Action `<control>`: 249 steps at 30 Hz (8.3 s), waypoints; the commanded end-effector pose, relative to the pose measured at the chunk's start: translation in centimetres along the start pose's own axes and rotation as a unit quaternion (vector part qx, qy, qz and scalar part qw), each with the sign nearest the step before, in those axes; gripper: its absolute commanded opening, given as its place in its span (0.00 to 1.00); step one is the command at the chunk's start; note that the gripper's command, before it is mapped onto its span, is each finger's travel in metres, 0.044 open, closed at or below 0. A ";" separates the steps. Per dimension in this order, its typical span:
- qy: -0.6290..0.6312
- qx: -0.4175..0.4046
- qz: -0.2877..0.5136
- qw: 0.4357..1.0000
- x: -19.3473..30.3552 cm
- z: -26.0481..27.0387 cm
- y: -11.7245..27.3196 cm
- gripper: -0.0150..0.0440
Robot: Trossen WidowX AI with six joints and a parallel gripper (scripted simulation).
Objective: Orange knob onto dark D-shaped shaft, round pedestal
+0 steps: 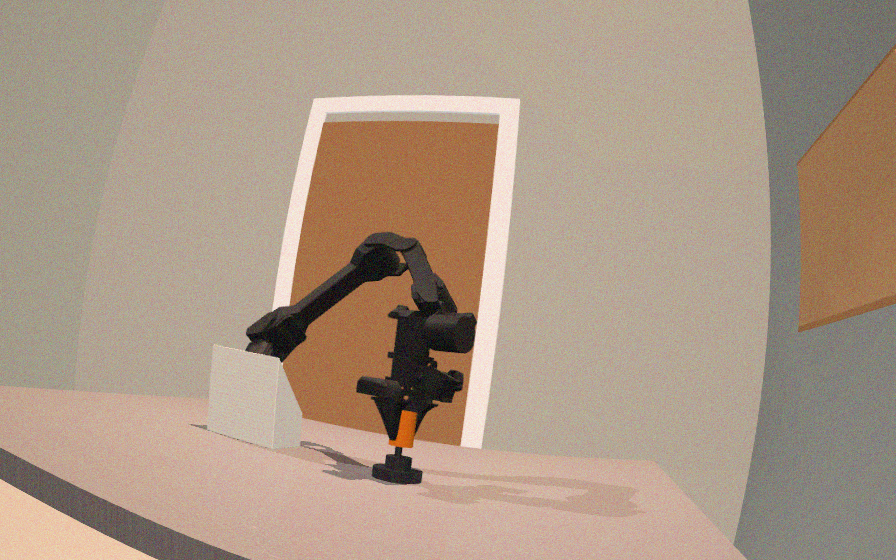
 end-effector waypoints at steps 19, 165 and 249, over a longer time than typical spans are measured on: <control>-0.023 0.000 0.000 1.000 0.0 0.0 -0.3 0.25; -0.428 0.000 0.000 0.904 0.0 0.0 -0.3 0.25; -0.606 0.000 0.000 0.795 0.1 0.0 -0.3 0.25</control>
Point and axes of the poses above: the point midway between the two fingers, 35 mm back from their tips, its own y axis back along the fingers, its own z axis across the jaws, x = y × z, the point moved 3 cm from there along y, back along the fingers, and after that the axes turned 11 degrees about y, right-handed, at the moved point
